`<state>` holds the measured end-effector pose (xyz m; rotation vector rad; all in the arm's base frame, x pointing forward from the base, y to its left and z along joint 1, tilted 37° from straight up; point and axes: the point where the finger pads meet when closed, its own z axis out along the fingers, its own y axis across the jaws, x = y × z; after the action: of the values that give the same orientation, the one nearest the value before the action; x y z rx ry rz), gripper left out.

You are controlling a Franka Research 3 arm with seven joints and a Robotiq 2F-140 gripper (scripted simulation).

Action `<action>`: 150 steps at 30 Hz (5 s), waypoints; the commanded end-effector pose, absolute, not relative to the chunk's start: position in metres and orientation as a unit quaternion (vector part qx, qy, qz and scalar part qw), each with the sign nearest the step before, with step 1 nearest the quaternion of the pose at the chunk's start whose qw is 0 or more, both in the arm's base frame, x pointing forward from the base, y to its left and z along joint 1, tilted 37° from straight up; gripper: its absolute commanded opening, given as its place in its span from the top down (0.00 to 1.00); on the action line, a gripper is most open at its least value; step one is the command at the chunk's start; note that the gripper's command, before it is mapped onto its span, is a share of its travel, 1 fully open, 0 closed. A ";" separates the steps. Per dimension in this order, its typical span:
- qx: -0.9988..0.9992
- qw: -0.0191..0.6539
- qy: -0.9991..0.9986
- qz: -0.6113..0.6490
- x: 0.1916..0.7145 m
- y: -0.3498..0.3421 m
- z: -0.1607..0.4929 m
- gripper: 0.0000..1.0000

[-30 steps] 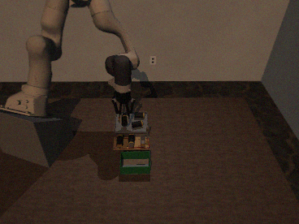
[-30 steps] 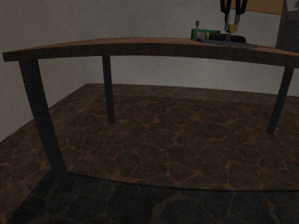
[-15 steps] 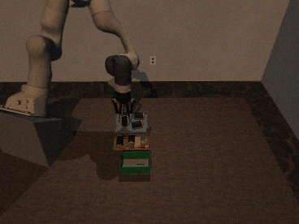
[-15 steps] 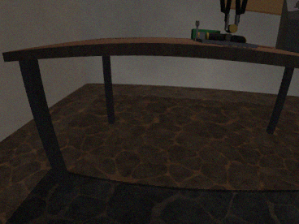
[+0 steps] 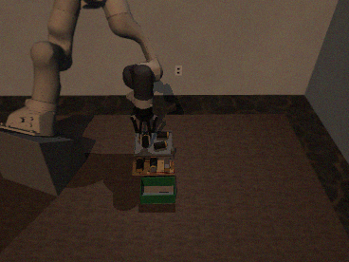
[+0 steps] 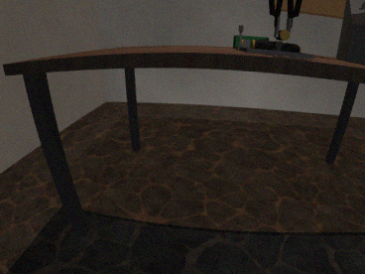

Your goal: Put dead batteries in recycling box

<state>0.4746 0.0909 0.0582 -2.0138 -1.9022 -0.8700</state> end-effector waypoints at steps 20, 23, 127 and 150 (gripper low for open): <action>-0.688 0.116 -0.651 -0.298 0.487 0.111 0.026 0.84; -0.688 0.116 -0.651 -0.298 0.488 0.113 0.023 0.84; -0.668 0.107 -0.672 -0.301 0.447 0.122 0.161 0.71; -0.215 -0.068 -0.923 -0.312 0.447 0.122 0.161 0.71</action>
<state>0.4470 0.1247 0.1630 -1.2933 -2.6669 -1.0117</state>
